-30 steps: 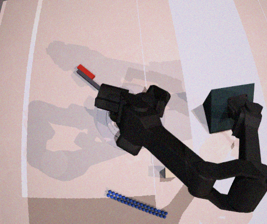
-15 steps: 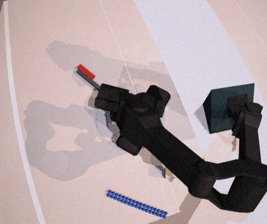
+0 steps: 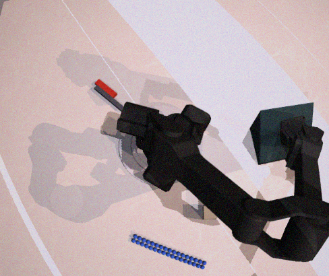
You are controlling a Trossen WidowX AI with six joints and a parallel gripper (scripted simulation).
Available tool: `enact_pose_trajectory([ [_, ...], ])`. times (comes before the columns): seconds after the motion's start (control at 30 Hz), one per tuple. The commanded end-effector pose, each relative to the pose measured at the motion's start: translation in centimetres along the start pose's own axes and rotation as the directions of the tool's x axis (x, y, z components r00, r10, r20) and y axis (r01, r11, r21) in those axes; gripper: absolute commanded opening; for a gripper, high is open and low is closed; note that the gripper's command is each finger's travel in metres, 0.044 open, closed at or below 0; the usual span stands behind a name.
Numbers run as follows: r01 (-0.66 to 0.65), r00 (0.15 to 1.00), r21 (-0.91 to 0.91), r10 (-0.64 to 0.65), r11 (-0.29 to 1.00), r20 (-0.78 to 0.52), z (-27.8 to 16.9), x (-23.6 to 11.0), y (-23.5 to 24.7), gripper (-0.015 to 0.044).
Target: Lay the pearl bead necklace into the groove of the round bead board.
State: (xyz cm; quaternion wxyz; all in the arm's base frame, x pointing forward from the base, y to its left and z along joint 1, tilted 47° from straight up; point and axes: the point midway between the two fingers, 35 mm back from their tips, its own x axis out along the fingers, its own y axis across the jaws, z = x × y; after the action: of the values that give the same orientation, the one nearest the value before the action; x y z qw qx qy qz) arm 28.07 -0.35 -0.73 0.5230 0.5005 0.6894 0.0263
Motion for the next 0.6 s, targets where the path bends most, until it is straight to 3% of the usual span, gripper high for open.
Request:
enact_pose_trajectory([
  [0.0, -0.006, 1.000, -0.003, 0.006, 1.000, 0.003, 0.1, -0.4, 0.1, 0.0000],
  [0.57, -0.006, 1.000, -0.003, 0.006, 1.000, 0.002, -1.0, 0.2, 1.1, 0.0000],
])
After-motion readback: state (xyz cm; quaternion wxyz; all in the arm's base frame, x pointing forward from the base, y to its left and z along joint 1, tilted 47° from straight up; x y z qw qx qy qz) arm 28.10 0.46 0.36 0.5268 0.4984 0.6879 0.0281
